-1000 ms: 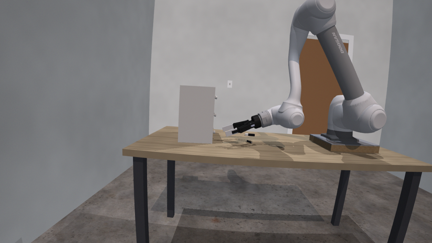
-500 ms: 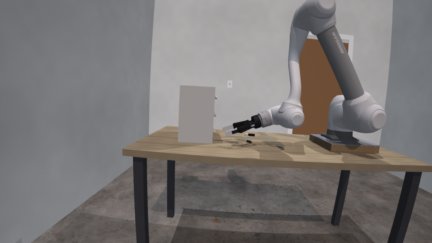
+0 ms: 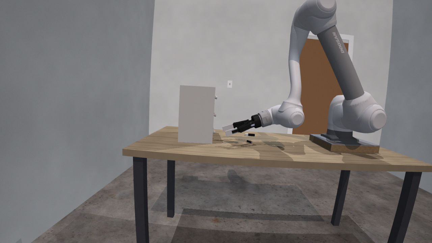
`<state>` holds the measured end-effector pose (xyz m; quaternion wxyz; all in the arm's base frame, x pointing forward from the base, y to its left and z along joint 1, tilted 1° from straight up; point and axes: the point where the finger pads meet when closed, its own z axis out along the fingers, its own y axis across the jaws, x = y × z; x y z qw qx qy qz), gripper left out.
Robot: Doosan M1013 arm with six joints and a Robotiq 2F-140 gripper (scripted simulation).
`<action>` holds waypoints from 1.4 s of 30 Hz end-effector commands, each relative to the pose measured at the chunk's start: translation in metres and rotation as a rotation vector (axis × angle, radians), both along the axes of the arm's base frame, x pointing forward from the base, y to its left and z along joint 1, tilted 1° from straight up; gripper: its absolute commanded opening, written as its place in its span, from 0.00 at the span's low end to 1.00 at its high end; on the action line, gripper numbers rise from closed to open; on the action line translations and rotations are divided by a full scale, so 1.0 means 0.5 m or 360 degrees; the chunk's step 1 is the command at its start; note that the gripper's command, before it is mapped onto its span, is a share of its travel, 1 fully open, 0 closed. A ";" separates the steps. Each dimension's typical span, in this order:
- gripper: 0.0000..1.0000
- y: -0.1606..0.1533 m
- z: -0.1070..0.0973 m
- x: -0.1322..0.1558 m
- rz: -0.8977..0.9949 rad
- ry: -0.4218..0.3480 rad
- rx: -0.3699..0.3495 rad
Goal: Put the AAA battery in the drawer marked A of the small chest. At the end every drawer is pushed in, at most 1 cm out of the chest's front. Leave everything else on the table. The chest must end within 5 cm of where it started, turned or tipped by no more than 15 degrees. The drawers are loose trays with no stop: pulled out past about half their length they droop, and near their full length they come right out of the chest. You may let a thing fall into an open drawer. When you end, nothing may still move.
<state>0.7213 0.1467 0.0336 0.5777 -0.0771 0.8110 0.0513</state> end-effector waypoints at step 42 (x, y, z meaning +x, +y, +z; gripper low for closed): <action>1.00 0.001 0.193 -0.004 0.0000 0.0006 -0.0001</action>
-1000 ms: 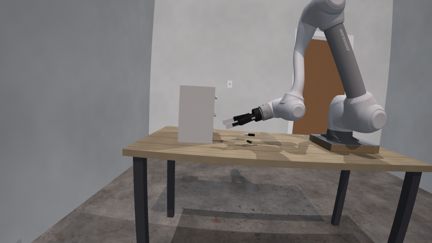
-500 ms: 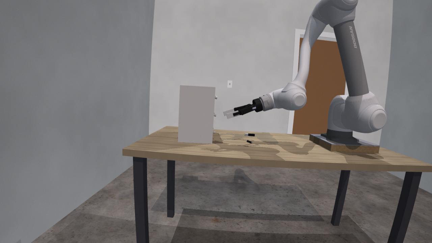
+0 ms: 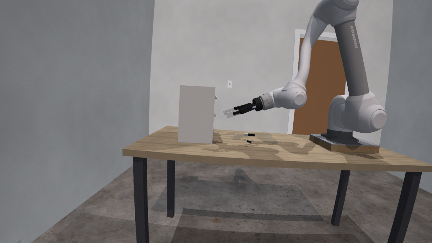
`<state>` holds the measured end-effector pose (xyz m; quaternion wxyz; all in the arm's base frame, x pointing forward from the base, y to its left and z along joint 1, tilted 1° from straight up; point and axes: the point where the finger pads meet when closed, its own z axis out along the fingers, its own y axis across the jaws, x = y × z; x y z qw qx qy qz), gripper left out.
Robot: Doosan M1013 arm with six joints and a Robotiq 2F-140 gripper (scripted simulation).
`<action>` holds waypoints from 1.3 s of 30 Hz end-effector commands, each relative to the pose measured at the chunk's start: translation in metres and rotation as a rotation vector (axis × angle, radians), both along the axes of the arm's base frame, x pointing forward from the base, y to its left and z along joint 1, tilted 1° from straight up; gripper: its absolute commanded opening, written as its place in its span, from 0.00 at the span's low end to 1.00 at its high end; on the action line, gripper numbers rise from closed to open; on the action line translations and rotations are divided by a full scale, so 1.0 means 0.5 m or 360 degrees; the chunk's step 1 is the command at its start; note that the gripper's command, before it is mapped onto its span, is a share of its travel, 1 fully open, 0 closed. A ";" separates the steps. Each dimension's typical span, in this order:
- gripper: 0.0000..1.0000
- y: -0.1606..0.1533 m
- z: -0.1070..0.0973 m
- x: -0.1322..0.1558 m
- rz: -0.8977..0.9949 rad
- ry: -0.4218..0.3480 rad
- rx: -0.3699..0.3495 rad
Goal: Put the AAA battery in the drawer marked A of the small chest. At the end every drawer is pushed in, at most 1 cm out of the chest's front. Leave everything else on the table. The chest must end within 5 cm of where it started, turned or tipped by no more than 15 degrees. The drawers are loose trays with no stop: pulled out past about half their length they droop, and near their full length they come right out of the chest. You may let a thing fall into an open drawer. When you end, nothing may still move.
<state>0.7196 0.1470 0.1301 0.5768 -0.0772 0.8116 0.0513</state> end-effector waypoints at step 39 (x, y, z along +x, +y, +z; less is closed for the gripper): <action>1.00 -0.008 0.048 -0.050 -0.0002 0.0466 -0.0086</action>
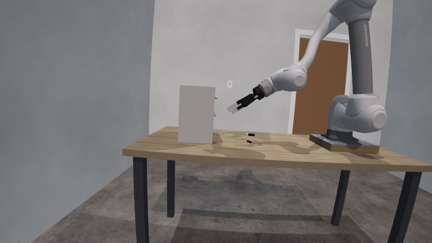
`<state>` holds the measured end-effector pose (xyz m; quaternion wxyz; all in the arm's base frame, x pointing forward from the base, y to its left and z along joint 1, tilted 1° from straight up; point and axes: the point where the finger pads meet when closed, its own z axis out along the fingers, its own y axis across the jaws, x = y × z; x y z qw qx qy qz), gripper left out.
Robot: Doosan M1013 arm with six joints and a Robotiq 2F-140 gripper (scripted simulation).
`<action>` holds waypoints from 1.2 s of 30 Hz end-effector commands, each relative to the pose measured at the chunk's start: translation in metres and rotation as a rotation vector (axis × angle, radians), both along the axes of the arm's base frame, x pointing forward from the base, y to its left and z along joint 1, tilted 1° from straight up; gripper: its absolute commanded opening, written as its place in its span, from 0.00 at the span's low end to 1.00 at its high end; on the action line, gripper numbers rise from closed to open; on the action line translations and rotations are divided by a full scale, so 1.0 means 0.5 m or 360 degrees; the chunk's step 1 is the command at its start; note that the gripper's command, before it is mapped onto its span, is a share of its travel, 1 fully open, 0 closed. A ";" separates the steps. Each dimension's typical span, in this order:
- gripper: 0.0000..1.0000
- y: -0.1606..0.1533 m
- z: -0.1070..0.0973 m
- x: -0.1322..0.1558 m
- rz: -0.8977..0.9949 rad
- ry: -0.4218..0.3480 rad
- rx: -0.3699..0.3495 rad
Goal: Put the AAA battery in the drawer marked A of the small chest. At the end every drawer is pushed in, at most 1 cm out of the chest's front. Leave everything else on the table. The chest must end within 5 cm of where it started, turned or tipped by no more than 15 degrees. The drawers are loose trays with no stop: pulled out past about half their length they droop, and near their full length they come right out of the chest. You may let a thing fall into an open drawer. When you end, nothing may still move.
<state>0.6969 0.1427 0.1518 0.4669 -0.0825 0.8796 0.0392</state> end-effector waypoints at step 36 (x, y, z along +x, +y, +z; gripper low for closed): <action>1.00 0.009 0.020 -0.030 0.0029 0.0262 -0.0023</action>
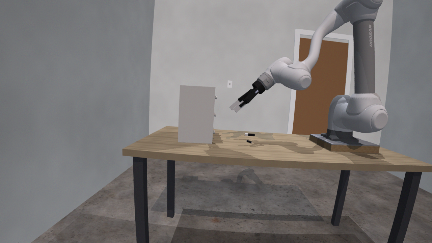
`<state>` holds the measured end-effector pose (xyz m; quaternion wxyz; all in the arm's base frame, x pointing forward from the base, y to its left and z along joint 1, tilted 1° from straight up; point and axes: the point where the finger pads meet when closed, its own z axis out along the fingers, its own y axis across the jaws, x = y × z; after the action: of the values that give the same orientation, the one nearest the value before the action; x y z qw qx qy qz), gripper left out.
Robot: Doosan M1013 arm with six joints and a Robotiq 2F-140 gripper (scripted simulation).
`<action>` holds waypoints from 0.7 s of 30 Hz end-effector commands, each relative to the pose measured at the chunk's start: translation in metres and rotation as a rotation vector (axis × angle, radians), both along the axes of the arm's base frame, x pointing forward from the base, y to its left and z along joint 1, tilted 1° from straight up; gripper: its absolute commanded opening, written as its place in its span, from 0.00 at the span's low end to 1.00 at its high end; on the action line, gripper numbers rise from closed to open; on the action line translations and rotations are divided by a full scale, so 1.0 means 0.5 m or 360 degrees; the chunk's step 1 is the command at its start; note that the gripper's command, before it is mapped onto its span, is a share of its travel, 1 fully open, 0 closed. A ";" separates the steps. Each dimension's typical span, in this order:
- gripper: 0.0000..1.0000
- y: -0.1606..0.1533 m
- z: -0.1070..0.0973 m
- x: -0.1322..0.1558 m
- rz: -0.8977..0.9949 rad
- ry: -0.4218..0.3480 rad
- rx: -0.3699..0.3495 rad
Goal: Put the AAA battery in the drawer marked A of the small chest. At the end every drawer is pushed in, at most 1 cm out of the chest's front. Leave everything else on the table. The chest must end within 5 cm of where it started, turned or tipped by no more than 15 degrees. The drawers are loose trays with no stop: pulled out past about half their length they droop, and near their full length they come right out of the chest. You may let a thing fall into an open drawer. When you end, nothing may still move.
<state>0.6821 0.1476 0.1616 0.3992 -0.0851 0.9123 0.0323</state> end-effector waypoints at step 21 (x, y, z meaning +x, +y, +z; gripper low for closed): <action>1.00 -0.009 0.012 -0.001 0.0017 0.0067 0.0004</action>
<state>0.6823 0.1428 0.1663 0.3912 -0.0821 0.9164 0.0235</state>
